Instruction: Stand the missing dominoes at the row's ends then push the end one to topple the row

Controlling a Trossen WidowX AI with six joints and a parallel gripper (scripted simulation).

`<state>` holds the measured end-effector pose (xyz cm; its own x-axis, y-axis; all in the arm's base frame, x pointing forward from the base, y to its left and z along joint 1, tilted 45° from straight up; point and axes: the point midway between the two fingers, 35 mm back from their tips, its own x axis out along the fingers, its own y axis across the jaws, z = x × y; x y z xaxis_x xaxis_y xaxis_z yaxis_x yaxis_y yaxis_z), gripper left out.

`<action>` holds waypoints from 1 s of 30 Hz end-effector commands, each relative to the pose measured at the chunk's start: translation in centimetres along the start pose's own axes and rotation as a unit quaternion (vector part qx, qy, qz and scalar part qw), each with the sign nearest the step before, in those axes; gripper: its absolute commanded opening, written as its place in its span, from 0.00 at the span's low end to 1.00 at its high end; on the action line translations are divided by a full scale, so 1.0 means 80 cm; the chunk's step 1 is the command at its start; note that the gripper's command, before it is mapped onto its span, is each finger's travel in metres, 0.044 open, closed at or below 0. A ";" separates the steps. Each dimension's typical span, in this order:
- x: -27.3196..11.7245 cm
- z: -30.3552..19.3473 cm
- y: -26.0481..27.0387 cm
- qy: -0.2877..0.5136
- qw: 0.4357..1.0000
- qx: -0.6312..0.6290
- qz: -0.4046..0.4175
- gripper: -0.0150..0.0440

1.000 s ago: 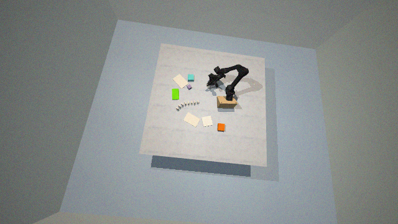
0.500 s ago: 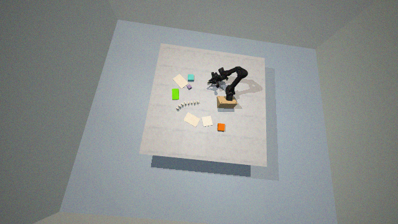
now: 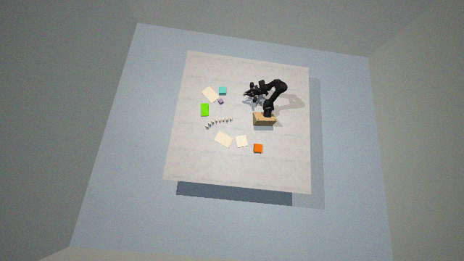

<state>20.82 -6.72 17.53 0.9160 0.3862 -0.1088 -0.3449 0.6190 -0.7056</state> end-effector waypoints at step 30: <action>0.004 -0.042 -0.002 -0.003 1.000 -0.003 -0.002 0.30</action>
<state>21.69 -8.70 15.51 0.9168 0.3846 -0.1075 -0.3433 0.6214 -0.7043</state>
